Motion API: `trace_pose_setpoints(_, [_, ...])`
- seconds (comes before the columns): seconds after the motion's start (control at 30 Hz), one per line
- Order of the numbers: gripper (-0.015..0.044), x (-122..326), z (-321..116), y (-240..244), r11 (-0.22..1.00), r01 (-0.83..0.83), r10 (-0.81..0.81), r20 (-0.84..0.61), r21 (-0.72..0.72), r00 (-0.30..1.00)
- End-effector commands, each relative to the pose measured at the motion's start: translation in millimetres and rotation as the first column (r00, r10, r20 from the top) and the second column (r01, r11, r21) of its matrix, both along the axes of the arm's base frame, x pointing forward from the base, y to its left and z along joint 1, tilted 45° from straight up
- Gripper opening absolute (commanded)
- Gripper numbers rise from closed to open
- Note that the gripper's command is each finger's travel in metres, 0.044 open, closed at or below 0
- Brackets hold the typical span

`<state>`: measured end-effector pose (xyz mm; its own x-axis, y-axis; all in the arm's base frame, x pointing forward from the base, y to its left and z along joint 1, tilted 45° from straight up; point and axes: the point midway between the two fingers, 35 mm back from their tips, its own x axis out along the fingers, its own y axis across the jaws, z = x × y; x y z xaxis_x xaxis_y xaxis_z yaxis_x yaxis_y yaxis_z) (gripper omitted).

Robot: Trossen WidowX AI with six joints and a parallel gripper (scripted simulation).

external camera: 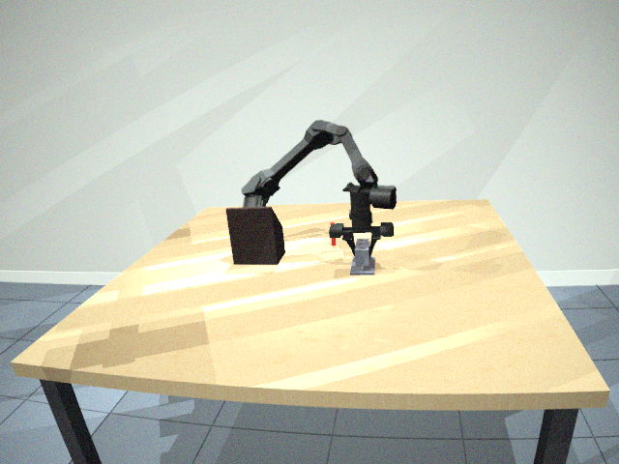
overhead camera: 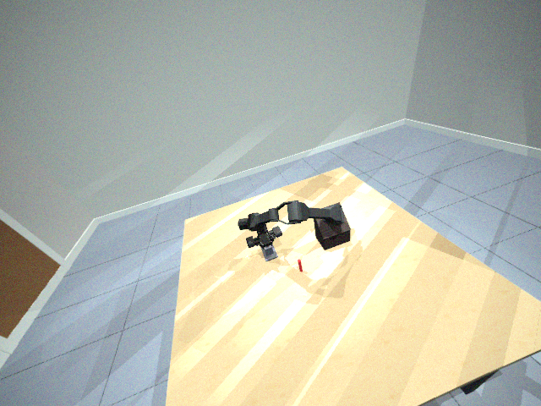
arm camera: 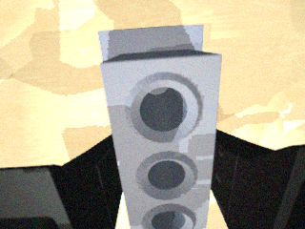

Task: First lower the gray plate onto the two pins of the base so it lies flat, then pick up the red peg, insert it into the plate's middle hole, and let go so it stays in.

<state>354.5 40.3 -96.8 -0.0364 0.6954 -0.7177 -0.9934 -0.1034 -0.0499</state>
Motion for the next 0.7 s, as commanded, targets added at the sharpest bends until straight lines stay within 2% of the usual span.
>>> trace_pose_setpoints(0.0, [0.0000,-1.3,-4.9,5.8,1.000,0.003,-0.003,-0.004,0.007,1.000])
trace_pose_setpoints(0.37, [0.0000,-0.6,-5.4,5.5,1.000,-0.001,0.001,-0.001,0.001,1.000])
trace_pose_setpoints(0.67, [0.0236,-0.6,-5.4,5.5,1.000,-0.001,0.001,-0.001,0.001,1.000])
